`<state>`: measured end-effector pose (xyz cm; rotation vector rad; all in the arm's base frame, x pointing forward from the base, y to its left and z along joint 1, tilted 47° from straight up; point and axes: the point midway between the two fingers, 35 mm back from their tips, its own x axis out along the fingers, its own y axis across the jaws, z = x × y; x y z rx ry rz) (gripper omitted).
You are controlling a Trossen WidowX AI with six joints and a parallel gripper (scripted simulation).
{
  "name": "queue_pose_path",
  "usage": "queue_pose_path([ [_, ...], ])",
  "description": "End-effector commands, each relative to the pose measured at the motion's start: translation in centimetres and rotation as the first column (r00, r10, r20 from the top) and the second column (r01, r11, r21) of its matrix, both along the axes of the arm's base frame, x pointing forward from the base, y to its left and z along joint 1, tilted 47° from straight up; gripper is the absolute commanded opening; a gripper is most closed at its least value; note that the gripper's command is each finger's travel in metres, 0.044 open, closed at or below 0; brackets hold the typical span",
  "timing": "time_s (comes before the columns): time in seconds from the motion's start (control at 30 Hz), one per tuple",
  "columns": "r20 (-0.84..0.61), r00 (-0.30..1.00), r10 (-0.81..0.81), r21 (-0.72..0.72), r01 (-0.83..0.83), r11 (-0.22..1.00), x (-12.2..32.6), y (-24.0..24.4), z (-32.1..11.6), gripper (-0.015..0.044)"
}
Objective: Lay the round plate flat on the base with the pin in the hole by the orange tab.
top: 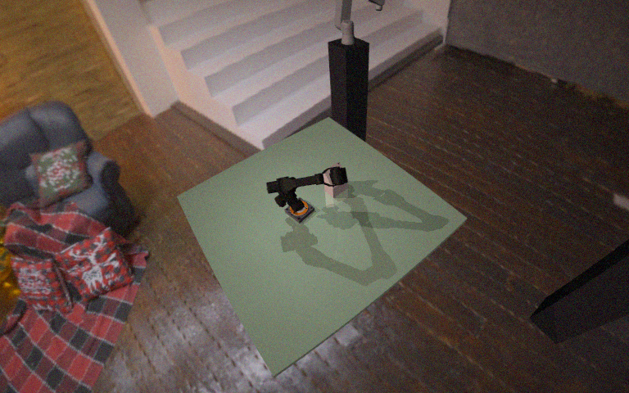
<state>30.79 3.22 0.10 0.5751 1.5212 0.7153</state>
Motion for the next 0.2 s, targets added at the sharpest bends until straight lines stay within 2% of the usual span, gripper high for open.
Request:
queue_pose_path([
  [0.0,-0.003,1.000,-0.003,0.000,0.003,1.000,-0.03,-0.01,-0.08,0.0000],
  [0.17,-0.003,1.000,-0.003,0.000,0.003,1.000,-0.03,-0.01,-0.08,0.0000],
])
